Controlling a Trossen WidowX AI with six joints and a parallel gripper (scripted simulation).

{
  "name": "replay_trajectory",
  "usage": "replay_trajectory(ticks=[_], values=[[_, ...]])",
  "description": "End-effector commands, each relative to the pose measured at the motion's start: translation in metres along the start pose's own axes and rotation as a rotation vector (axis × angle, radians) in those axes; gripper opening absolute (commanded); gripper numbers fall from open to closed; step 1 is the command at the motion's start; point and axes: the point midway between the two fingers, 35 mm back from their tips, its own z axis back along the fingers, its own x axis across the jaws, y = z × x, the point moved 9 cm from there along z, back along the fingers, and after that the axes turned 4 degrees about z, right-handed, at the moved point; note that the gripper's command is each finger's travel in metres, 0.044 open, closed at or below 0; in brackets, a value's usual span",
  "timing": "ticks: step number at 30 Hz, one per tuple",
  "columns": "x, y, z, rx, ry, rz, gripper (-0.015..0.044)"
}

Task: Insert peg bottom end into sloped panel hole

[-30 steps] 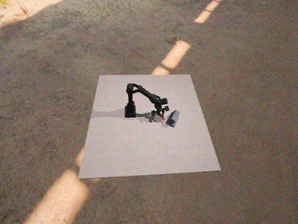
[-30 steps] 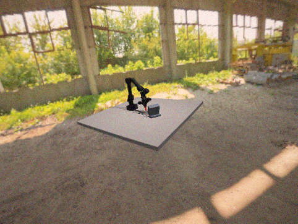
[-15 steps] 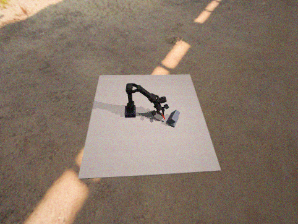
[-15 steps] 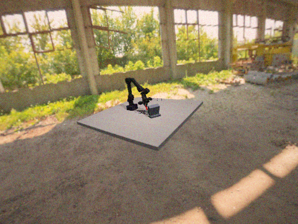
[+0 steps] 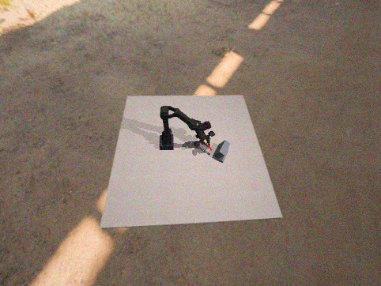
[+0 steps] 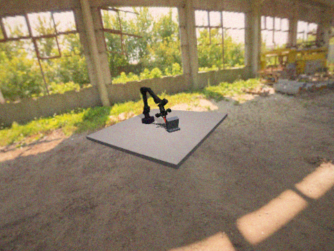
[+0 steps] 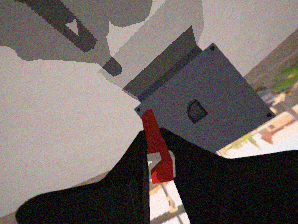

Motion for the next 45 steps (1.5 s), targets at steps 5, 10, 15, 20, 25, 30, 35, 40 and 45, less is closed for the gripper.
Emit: replay_trajectory(ticks=[5,10,15,20,25,30,35,40,45], values=[[0.001,-0.009,0.004,0.038,0.029,0.077,0.0000],[0.000,-0.013,0.006,0.063,0.048,0.120,0.0000],[0.000,-0.018,0.009,0.088,0.067,0.162,0.0000],[0.001,-0.022,0.012,0.114,0.084,0.204,0.0000],[0.001,-0.027,0.014,0.140,0.101,0.245,0.0000],[0.002,-0.031,0.017,0.166,0.117,0.284,0.0000],[0.002,-0.035,0.020,0.193,0.131,0.323,0.0000],[0.003,-0.039,0.024,0.220,0.145,0.361,0.0000],[0.005,-0.043,0.027,0.247,0.158,0.398,0.0000]])
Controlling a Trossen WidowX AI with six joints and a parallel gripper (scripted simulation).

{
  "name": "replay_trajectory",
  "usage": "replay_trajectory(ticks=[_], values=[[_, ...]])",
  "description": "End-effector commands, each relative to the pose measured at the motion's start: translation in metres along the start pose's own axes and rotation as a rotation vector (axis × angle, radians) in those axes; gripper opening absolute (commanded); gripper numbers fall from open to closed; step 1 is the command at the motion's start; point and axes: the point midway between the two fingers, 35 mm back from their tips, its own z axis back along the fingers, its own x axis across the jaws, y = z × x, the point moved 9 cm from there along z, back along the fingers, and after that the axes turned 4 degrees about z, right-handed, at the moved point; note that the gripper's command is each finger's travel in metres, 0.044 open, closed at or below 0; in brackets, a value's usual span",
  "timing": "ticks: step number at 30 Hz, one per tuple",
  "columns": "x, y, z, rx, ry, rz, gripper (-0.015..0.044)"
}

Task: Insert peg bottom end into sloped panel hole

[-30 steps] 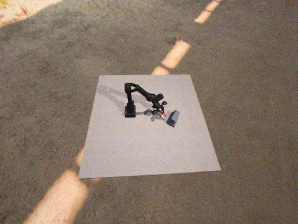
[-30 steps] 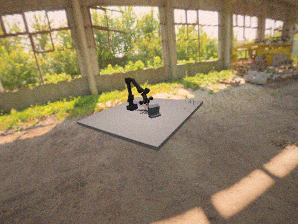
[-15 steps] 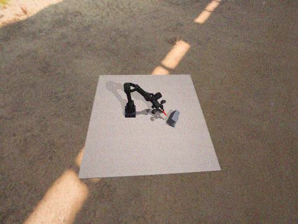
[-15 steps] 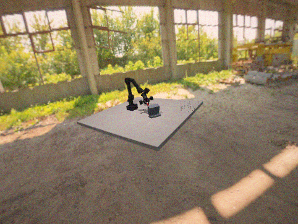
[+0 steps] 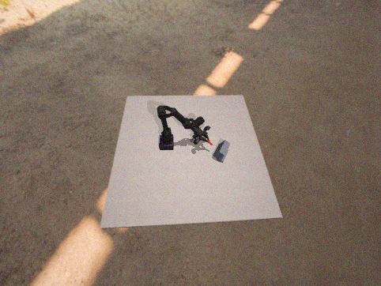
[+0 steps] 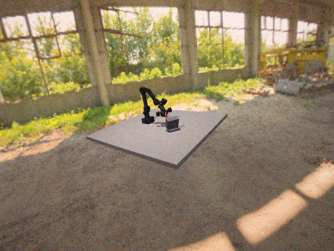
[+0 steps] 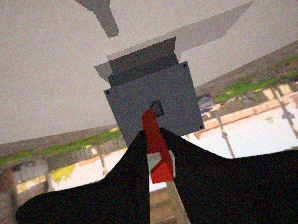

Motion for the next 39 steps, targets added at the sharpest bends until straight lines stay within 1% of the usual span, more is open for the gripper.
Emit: replay_trajectory(ticks=[1,13,39], values=[[0.001,-0.004,0.004,0.020,0.007,0.036,0.0000],[0.000,-0.010,0.012,0.074,0.029,0.109,0.0000],[-0.003,-0.009,-0.010,0.117,0.045,0.164,0.0000]])
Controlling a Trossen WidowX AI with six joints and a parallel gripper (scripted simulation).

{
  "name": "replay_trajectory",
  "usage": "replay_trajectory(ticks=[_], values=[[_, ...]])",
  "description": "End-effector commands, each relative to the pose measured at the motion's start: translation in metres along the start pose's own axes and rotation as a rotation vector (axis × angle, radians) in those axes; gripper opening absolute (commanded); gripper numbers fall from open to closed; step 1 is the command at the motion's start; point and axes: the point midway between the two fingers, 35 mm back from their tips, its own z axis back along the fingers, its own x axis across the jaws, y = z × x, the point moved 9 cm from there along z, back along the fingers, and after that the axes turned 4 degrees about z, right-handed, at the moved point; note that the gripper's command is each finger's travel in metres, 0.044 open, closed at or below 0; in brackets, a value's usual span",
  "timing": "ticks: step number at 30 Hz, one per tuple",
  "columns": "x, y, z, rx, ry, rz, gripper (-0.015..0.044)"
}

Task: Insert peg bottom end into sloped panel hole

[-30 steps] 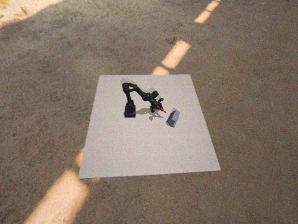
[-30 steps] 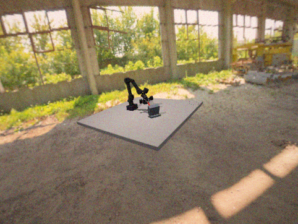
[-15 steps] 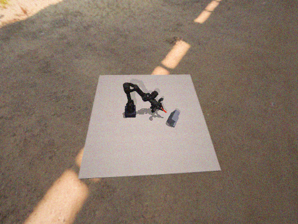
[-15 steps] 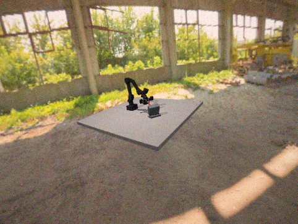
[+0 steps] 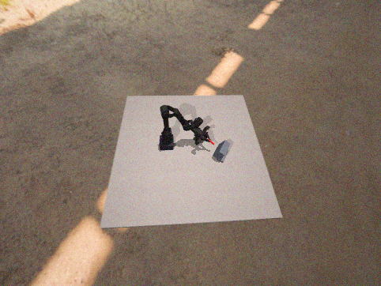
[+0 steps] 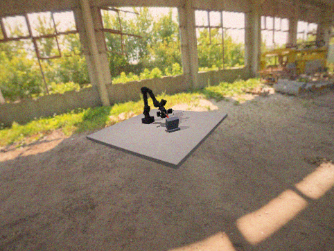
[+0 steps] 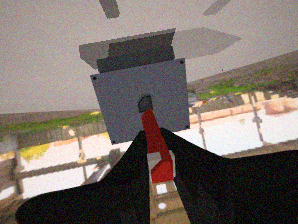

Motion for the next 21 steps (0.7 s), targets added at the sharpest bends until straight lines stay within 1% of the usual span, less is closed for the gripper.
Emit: replay_trajectory(ticks=[1,21], values=[[0.000,0.000,-0.004,0.007,0.003,0.012,0.0000],[0.000,-0.002,-0.018,0.040,0.010,0.051,0.0000]])
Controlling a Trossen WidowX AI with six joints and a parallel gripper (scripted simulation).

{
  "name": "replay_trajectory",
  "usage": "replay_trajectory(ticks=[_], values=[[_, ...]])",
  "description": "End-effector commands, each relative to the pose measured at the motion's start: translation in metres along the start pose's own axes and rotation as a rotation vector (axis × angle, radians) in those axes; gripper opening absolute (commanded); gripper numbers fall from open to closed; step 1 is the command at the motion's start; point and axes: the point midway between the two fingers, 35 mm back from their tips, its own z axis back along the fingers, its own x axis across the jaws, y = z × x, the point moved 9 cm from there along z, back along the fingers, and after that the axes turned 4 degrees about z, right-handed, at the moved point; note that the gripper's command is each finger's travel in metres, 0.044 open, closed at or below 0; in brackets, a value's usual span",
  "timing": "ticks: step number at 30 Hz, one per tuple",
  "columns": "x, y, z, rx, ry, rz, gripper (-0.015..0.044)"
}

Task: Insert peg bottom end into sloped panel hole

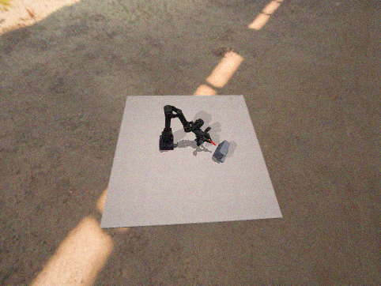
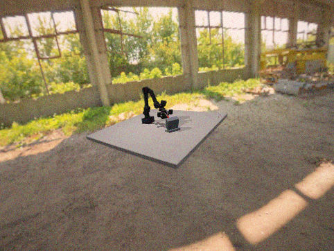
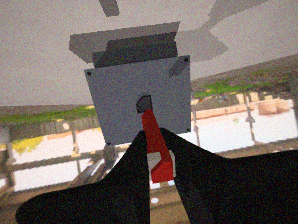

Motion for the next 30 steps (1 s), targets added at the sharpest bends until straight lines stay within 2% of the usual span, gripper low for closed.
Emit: replay_trajectory(ticks=[1,30], values=[[0.000,-0.001,-0.003,0.005,0.003,0.012,0.0000],[0.001,-0.003,-0.029,0.017,0.002,0.024,0.0000]])
